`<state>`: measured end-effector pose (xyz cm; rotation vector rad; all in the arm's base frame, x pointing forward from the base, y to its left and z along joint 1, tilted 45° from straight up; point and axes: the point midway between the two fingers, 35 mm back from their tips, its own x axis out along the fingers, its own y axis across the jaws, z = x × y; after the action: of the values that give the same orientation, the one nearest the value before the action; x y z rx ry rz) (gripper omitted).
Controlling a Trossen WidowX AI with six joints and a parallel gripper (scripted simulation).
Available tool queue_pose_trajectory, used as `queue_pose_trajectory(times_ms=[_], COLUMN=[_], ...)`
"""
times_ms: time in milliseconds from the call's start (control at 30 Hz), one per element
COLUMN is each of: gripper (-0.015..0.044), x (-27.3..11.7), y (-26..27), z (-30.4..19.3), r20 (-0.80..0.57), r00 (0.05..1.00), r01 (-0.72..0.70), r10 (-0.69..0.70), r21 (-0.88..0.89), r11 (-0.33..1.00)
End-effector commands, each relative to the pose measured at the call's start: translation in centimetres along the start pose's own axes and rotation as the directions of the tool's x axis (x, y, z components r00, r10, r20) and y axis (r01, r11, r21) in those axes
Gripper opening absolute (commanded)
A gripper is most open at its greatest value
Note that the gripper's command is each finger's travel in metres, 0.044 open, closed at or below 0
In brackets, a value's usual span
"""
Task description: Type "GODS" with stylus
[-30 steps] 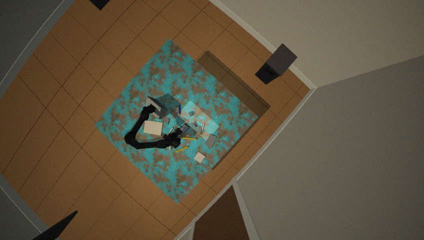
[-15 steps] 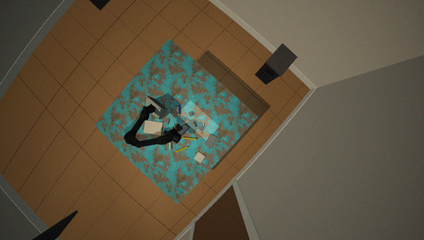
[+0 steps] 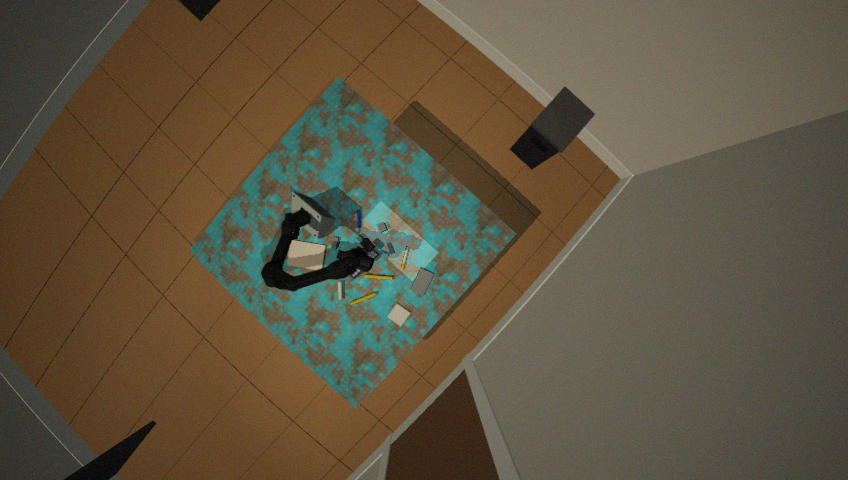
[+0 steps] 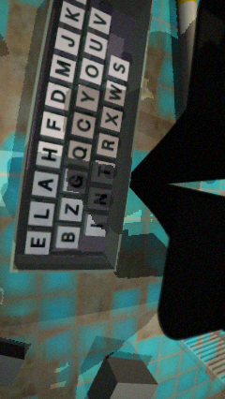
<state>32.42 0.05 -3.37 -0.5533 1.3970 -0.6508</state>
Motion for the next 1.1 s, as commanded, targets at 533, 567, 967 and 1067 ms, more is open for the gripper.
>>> queue_pose_trajectory(times_ms=[533, 567, 967, 1067], gripper=[0.0026, 0.0052, 0.0000, 0.0000], x=[-6.0, -6.0, -5.9, -5.9], y=[0.3, 0.3, 0.3, 0.3], z=[0.4, 0.4, 0.4, 0.4], r20=[0.020, 0.020, 0.018, 0.018], r00=[1.000, 1.000, 1.000, 1.000], r01=[-0.009, -0.009, -0.008, -0.008], r10=[0.009, 0.009, 0.008, 0.008], r21=[0.006, 0.006, 0.006, 0.005], r11=[1.000, 1.000, 1.000, 1.000])
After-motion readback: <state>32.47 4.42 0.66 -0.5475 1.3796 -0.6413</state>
